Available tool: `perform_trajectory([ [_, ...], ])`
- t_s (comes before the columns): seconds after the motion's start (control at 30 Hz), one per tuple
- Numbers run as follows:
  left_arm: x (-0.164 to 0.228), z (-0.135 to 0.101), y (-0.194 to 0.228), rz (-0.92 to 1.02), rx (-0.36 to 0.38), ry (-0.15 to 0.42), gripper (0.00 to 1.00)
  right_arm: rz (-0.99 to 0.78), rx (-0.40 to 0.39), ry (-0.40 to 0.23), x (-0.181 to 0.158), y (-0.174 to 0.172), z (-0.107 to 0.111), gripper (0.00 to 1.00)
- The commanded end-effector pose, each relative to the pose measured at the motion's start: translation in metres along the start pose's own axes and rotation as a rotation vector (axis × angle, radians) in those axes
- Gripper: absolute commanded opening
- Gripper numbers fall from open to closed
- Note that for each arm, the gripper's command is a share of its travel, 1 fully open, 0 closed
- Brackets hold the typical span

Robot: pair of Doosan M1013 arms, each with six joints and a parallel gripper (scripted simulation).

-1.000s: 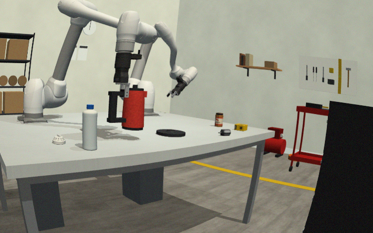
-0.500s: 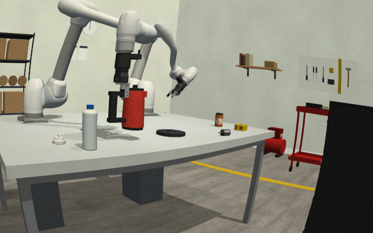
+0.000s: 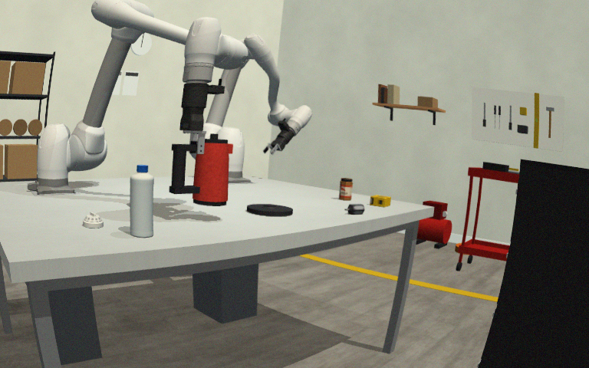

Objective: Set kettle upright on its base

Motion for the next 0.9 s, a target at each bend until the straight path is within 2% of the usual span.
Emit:
perform_trajectory([
  [0.0,0.0,0.0,0.0,0.0,-0.001,0.0,1.0,0.0,0.001,-0.001,0.0,0.002,0.001,0.0],
  [0.43,0.0,0.0,0.0,0.0,-0.001,0.0,1.0,0.0,0.001,-0.001,-0.002,0.013,0.001,0.0],
  [0.87,0.0,0.0,0.0,0.0,-0.001,0.0,1.0,0.0,0.001,-0.001,-0.008,0.038,0.001,0.0],
])
Point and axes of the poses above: on each arm, the point where the finger pads meet when closed, its own z axis back along the fingers, its own x axis across the jaws, y = z × x, the point moved 5 cm from there along z, back along the fingers, and after that the axes turned 5 degrees about -z, right-handed, at the moved point
